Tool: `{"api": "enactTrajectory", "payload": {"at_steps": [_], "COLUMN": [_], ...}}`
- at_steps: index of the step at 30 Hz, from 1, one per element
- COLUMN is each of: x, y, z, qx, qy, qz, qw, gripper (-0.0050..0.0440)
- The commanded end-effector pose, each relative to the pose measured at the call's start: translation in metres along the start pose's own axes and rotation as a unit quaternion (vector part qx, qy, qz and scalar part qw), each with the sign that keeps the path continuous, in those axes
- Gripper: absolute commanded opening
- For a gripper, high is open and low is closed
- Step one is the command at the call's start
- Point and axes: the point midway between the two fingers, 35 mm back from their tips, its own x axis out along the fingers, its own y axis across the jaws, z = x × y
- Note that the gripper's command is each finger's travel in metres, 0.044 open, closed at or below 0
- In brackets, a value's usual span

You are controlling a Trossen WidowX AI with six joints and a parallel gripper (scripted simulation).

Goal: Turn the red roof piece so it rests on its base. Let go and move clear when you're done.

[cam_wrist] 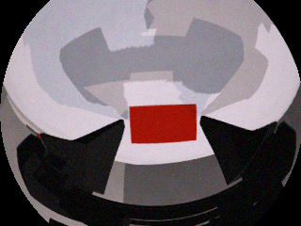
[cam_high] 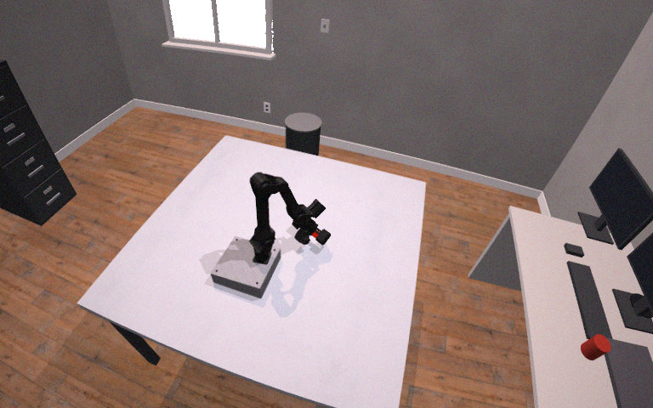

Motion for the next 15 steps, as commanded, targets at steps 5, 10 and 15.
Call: {"api": "enactTrajectory", "payload": {"at_steps": [5,10,15], "x": [-0.0001,-0.0001,-0.0001], "y": [0.0005,0.0005,0.0004], "z": [-0.0066,-0.0065,-0.0065], "qx": [-0.001,-0.001,-0.001], "qy": [0.008,0.008,0.007], "qz": [0.001,0.001,0.001], "qw": [1.000,1.000,1.000], "gripper": [0.0440,0.0290,0.0290]}}
